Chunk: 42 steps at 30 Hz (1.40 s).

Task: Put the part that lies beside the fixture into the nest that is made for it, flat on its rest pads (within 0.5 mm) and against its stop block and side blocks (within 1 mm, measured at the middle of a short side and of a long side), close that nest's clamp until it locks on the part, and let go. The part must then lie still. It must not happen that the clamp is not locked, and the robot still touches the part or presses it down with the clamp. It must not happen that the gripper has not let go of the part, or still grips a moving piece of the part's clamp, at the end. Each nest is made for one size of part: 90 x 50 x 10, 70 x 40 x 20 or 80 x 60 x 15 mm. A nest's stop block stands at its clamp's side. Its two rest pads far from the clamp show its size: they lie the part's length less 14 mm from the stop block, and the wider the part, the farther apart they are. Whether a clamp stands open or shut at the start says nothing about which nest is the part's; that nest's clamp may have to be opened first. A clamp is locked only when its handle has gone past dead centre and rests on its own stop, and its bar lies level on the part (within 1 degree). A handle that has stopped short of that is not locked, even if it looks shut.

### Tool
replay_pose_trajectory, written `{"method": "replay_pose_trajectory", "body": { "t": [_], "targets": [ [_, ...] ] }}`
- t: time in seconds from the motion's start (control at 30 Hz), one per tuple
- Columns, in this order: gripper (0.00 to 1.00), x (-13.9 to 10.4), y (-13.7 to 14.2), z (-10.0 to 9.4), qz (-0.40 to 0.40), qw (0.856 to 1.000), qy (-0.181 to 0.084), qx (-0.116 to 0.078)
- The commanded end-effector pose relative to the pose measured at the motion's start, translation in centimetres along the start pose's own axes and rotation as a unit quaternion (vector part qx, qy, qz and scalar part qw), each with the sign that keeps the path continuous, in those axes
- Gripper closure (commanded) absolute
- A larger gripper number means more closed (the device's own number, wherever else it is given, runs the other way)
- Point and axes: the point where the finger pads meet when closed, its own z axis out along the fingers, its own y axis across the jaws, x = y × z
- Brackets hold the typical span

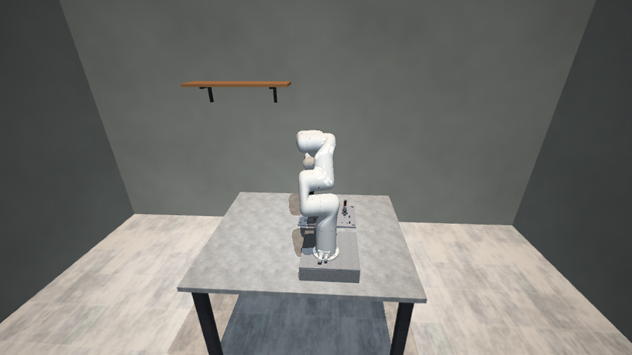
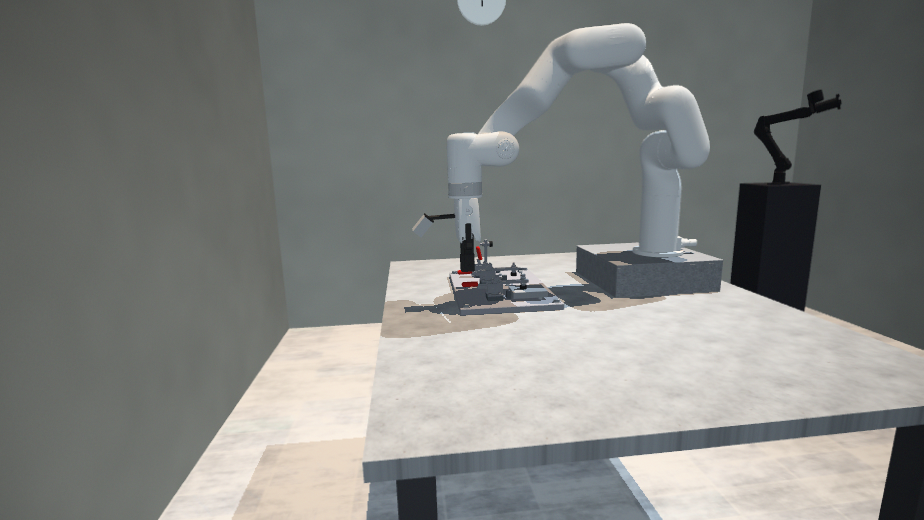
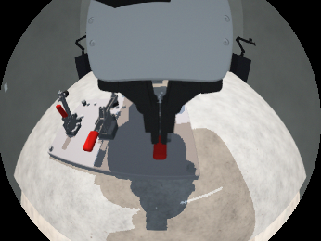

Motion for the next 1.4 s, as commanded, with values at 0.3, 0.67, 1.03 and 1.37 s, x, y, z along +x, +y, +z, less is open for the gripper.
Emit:
{"method": "replay_pose_trajectory", "body": {
  "t": [0.3,0.67,1.03,1.37],
  "targets": [
    [1.00,0.1,0.0,0.8,0.000,1.000,0.002,0.000],
    [1.00,0.1,0.0,0.8,0.000,1.000,0.002,0.000],
    [1.00,0.2,0.0,1.0,0.000,1.000,0.002,0.000],
    [1.00,0.3,-0.1,1.9,0.000,1.000,0.002,0.000]
  ]
}}
